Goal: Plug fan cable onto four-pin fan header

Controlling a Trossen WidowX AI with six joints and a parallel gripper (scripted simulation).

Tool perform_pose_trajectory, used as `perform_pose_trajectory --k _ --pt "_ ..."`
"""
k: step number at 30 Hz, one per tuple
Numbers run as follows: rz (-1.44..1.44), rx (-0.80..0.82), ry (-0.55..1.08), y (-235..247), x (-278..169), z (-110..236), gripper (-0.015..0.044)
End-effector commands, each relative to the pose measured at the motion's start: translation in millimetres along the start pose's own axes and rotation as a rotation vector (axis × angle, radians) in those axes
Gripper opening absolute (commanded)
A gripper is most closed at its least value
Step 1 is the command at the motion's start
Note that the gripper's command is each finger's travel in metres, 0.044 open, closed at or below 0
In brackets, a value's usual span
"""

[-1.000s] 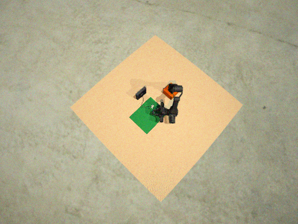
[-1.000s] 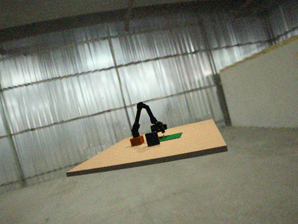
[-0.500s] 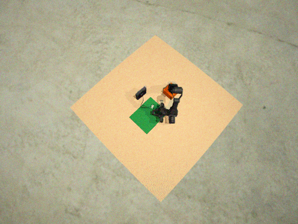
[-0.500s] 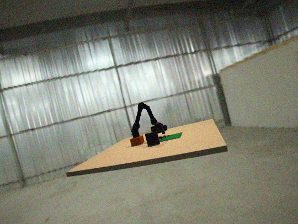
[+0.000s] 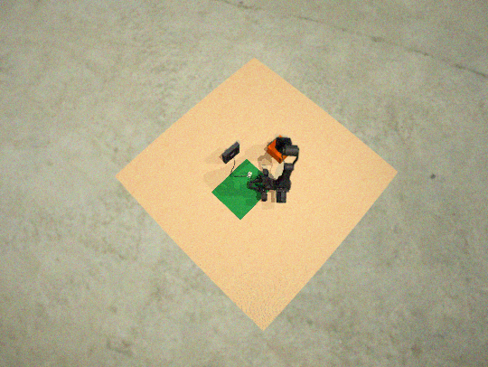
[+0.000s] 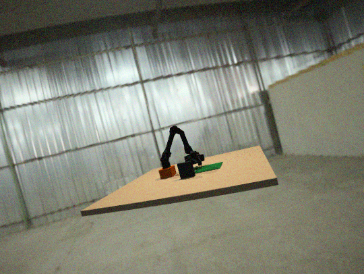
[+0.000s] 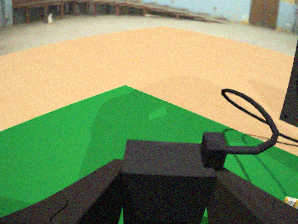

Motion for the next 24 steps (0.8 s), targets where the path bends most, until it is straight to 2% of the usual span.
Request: perform_pose_trajectory --k 1,24 --pt "0.000 -0.001 0.000 0.5 -4.5 -1.0 0.0000" --pt "0.000 -0.001 0.000 3.1 -21.7 -4.4 0.0000"
Point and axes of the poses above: the point midway between the two fingers, 35 mm back from their tips, its own z axis back along the fingers, its own y axis across the jaws, x = y × z, the point moved 6 cm from there along z, back along the fingers, and after that the axes turned 9 degrees about z, right-handed, at the moved point
